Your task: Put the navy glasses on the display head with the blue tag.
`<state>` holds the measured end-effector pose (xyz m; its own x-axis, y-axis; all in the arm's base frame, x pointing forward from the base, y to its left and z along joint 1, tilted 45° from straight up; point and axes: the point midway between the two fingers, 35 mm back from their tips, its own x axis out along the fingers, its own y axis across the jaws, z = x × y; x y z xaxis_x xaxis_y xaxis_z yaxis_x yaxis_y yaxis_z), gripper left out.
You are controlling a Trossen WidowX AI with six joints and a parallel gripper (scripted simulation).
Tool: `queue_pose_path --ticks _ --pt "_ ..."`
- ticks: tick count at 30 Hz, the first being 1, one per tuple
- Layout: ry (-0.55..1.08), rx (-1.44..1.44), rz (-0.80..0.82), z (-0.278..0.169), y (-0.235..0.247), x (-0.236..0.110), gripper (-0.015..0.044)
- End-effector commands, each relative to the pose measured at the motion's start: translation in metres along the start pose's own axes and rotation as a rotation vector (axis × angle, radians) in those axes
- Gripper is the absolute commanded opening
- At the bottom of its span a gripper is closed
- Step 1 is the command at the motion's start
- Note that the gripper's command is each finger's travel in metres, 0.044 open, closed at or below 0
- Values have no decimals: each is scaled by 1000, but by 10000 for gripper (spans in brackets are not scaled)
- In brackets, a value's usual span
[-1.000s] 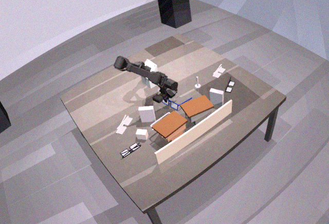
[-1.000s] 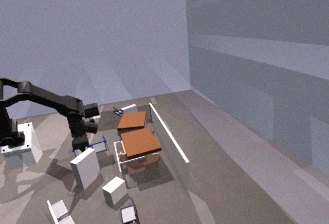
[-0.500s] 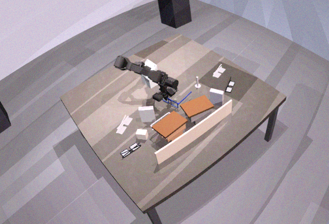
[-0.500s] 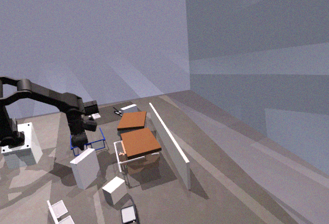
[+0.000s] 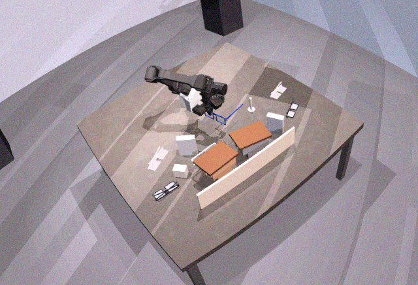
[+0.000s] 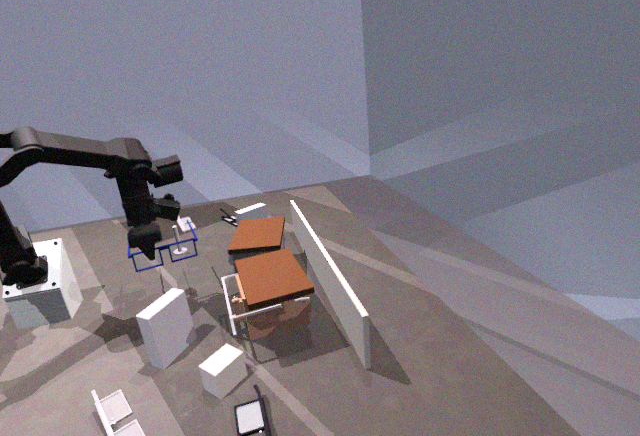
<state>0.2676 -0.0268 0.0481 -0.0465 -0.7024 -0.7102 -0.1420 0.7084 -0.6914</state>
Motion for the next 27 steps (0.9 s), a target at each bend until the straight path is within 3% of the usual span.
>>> queue_pose_path --ticks 1,27 --pt "0 5 0 0 0 0 3" --pt "-1 726 13 22 46 -7 0"
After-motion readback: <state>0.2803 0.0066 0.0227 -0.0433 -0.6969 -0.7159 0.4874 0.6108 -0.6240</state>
